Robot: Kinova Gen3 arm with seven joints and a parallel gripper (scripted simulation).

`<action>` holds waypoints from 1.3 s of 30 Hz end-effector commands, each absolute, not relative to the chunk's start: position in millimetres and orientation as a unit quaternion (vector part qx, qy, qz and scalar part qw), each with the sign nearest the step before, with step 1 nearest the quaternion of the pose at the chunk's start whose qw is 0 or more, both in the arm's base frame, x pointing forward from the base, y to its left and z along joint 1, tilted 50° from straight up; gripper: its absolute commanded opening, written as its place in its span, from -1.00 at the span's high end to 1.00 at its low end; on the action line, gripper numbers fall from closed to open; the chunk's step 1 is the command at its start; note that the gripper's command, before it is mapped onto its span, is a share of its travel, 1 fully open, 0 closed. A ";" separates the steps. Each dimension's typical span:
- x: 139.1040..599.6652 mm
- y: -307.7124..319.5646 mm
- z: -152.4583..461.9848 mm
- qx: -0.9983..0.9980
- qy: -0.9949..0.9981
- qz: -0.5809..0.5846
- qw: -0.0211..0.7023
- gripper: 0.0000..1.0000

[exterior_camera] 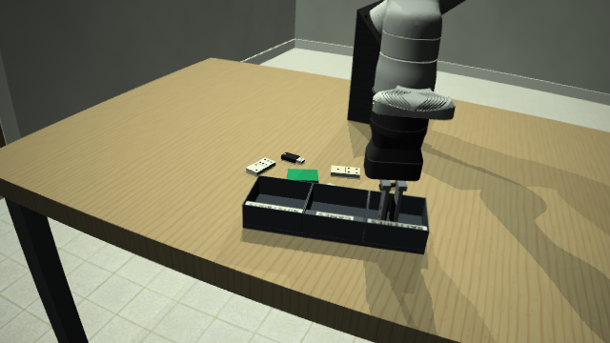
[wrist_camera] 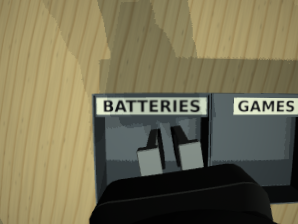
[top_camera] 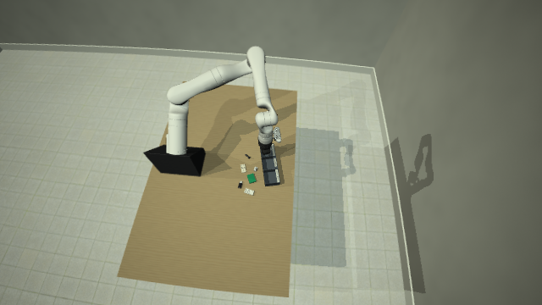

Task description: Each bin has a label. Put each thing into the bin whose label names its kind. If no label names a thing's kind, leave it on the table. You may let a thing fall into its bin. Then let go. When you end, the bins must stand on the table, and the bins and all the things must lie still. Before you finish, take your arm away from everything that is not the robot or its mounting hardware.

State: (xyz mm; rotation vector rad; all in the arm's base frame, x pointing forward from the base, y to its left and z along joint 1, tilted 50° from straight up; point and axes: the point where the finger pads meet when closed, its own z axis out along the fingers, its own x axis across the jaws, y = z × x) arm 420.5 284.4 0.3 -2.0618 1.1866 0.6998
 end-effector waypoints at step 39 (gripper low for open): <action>434.5 208.4 65.6 -0.786 0.454 0.265 0.326 0.39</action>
